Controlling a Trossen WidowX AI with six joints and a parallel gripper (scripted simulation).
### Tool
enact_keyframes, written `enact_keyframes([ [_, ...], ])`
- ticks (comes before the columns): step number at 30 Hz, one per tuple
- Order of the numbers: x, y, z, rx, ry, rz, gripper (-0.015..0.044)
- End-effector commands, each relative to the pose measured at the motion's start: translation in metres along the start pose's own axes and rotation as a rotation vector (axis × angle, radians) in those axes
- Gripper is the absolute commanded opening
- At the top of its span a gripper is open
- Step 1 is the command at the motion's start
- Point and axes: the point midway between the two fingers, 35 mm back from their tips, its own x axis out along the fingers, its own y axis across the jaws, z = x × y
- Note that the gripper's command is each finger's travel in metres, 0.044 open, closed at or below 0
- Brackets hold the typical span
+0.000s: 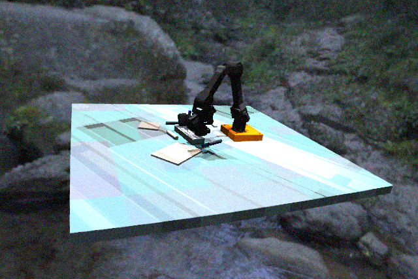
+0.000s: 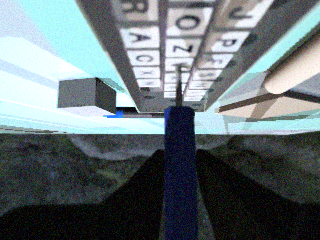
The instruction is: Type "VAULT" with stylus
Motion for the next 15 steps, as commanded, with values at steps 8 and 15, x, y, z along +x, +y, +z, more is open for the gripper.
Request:
enact_keyframes([
  [8, 0.0019, 0.0001, 0.0021, -0.006, 0.005, -0.002, 0.0081],
  [15, 0.0012, 0.0, 0.0011, -0.006, 0.005, -0.002, 0.0081],
])
